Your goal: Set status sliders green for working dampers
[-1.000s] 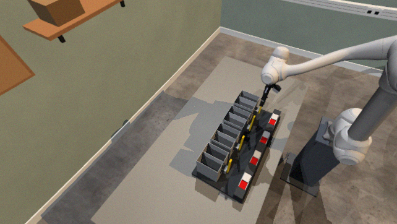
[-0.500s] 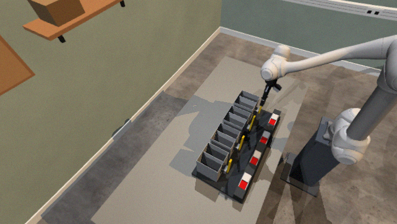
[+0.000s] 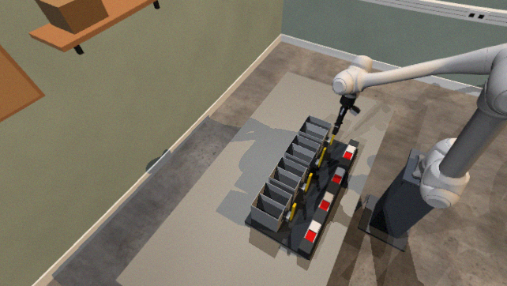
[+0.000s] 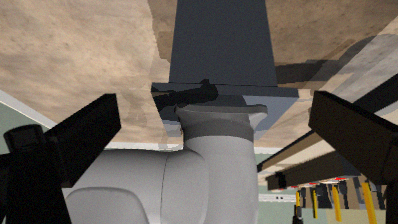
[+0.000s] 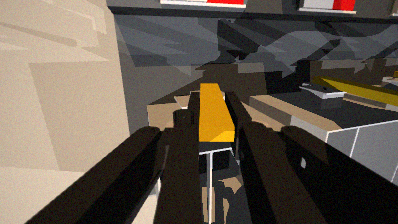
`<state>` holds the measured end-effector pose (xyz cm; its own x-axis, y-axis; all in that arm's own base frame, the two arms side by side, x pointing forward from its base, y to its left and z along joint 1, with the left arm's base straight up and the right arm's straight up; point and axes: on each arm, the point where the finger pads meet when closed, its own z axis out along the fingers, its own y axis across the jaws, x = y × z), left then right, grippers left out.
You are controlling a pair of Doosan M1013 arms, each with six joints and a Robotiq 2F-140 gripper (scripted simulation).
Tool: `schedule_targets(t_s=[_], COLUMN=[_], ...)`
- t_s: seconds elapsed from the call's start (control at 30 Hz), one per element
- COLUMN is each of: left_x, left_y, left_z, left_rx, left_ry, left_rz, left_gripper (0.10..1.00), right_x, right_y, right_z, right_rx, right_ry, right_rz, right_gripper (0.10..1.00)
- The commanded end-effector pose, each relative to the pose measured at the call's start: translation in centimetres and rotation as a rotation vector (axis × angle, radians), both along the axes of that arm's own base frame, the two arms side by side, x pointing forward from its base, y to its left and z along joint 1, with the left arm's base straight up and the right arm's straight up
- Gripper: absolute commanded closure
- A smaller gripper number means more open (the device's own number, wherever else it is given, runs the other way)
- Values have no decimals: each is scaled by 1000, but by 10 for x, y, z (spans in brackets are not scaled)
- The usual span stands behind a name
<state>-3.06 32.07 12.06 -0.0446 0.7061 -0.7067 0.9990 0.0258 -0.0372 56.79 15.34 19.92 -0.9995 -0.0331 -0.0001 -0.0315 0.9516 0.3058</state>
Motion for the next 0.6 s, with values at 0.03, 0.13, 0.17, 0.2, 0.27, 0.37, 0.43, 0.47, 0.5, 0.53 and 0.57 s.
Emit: schedule_targets(t_s=[0.03,0.13,0.17,0.2,0.27,0.37,0.43,0.47,0.5,0.53,0.57], left_x=[0,0,0,0,0,0,0,0,0,0,0], left_y=[0,0,0,0,0,0,0,0,0,0,0], left_z=[0,0,0,0,0,0,0,0,0,0,0], left_rx=[1,1,1,1,1,1,1,1,1,1,1], left_ry=[0,0,0,0,0,0,0,0,0,0,0], left_rz=[0,0,0,0,0,0,0,0,0,0,0], left_gripper=[98,98,98,98,98,98,98,98,98,98,98], right_x=[0,0,1,1,1,1,1,1,1,1,1], right_y=[-3,-6,-6,-7,-8,-10,-11,-12,-13,-14,-15], right_z=[-1,-1,-2,-2,-2,-3,-4,-4,-5,-5,-5], right_rx=[34,58,67,75,84,100,117,126,134,143,151], right_ry=[0,1,1,2,2,2,3,3,4,4,4], right_rz=[0,0,0,0,0,0,0,0,0,0,0], right_gripper=[902,902,902,902,902,902,902,902,902,902,902])
